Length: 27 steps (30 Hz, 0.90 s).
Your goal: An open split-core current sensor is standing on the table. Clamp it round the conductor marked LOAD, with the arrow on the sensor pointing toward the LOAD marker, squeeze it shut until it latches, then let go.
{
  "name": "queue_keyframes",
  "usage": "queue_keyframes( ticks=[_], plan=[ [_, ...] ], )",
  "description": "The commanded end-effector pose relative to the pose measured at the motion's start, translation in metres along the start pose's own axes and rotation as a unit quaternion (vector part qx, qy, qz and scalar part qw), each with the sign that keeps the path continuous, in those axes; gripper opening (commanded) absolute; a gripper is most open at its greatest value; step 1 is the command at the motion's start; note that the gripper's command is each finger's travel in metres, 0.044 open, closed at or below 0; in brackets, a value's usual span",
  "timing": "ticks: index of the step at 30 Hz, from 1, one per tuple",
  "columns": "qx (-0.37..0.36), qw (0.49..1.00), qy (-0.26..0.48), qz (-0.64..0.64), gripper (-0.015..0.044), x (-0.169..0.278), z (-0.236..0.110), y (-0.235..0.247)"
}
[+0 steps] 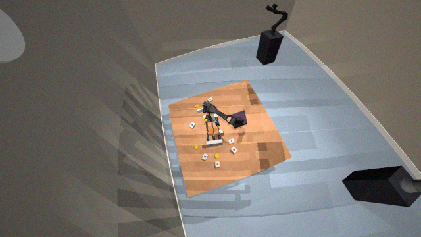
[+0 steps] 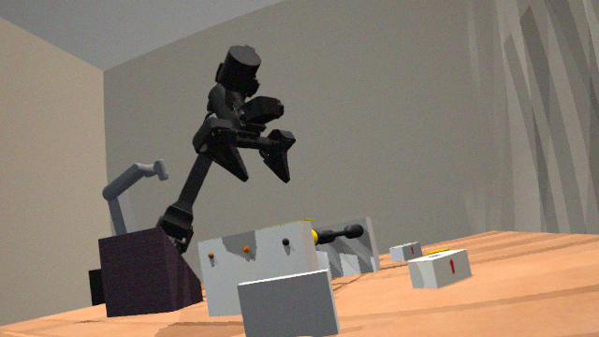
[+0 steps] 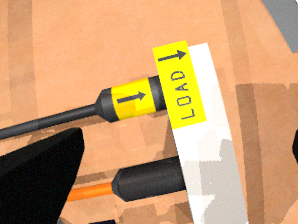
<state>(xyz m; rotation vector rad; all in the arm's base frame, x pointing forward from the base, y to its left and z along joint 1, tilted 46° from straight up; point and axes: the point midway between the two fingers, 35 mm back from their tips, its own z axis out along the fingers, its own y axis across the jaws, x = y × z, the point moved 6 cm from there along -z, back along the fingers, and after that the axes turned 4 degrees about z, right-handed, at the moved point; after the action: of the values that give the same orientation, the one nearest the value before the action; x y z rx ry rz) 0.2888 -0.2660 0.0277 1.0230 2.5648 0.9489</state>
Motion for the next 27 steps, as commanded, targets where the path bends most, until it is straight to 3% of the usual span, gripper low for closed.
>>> queue_keyframes(
  ticks=[1,6,9,11,18,27],
  plan=[
    [-0.003,1.000,0.000,-0.001,0.0440,-0.001,0.000,0.000],
    [-0.003,1.000,0.000,-0.001,0.0440,-0.001,0.000,0.000],
    [-0.007,1.000,0.006,-0.014,0.0361,0.012,-0.003,0.017],
    [-0.012,0.999,0.014,-0.031,0.0331,0.031,-0.007,0.039],
    [-0.032,0.994,0.044,-0.090,0.0331,0.112,-0.012,0.098],
    [-0.054,0.984,0.076,-0.152,0.0331,0.208,-0.008,0.125]
  ],
)
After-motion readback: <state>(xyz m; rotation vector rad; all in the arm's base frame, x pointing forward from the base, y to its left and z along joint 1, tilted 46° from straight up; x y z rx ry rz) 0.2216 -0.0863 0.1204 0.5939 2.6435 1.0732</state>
